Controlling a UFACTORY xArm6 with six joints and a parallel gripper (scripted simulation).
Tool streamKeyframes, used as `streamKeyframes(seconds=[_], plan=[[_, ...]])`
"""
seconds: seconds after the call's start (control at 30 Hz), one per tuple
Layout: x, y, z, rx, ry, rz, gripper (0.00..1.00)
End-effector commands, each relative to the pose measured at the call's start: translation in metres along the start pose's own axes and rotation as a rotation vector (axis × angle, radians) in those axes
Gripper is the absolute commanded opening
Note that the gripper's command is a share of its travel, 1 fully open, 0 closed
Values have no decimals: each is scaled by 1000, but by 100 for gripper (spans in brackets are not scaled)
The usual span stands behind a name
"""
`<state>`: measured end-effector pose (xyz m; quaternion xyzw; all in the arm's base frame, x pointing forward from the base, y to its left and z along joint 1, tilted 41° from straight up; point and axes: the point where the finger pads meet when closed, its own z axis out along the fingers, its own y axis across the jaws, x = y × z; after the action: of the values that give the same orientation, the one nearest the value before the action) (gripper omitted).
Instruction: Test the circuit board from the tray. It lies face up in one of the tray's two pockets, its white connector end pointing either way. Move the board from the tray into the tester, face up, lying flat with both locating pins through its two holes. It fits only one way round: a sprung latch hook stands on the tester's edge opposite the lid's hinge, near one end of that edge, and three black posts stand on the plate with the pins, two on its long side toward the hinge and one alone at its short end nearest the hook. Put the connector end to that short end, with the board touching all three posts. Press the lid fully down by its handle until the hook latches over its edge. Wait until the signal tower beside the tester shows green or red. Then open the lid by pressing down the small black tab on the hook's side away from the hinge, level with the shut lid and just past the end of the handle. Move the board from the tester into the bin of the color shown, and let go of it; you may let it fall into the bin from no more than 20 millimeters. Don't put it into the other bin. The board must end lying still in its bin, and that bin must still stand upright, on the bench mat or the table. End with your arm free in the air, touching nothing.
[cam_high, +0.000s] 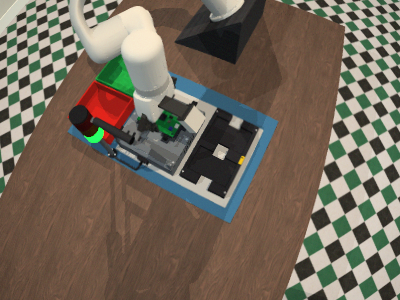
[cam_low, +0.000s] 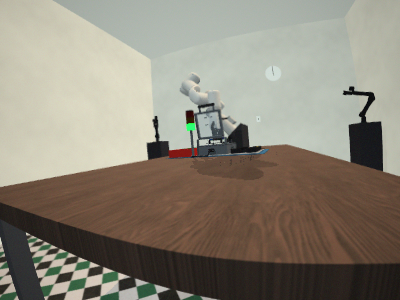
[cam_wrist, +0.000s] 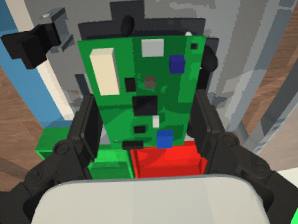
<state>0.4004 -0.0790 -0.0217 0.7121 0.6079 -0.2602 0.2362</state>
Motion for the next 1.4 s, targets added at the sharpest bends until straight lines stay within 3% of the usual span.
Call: streamKeyframes(seconds=[0.0, 1.03, 1.37], plan=[[0, 1, -2, -3, 1, 1, 79], [0, 1, -9, -3, 1, 1, 79], [0, 1, -23, -3, 1, 1, 79]])
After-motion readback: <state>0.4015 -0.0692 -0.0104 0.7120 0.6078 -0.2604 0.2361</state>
